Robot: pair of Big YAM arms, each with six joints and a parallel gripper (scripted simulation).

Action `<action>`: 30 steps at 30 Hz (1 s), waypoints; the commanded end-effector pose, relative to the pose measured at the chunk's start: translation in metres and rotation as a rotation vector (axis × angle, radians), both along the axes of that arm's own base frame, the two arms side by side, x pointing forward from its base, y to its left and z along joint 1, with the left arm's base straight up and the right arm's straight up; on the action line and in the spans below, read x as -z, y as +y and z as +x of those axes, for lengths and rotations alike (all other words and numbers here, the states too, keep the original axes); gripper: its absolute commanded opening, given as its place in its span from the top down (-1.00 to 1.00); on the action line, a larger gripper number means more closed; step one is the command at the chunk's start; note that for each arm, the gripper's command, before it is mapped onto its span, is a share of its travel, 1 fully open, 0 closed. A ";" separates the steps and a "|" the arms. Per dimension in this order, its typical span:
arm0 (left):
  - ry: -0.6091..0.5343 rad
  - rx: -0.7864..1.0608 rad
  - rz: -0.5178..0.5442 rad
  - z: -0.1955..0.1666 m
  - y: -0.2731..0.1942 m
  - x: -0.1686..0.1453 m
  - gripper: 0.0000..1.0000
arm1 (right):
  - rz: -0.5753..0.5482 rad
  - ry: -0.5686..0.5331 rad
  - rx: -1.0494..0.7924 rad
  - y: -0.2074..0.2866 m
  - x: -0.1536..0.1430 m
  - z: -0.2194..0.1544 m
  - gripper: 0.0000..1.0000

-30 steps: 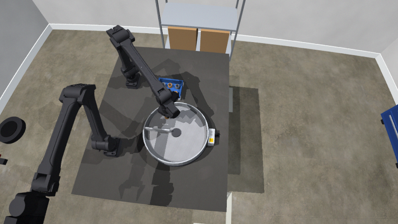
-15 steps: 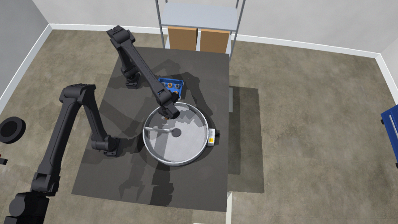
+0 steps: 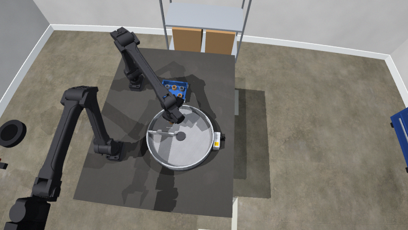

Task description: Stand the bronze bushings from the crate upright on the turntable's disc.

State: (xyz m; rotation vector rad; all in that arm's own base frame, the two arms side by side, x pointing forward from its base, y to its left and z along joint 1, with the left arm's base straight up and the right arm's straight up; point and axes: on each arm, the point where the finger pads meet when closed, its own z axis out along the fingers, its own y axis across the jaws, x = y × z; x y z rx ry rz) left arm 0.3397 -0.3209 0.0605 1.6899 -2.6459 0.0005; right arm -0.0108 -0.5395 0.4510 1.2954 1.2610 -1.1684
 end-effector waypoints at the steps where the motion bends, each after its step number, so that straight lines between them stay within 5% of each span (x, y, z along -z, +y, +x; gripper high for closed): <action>1: 0.001 0.004 0.005 0.003 0.001 0.011 1.00 | -0.093 0.012 0.005 -0.005 -0.050 -0.002 -1.00; 30: -0.005 0.004 -0.001 0.004 0.000 0.011 1.00 | -0.093 0.012 0.005 -0.005 -0.050 -0.002 -1.00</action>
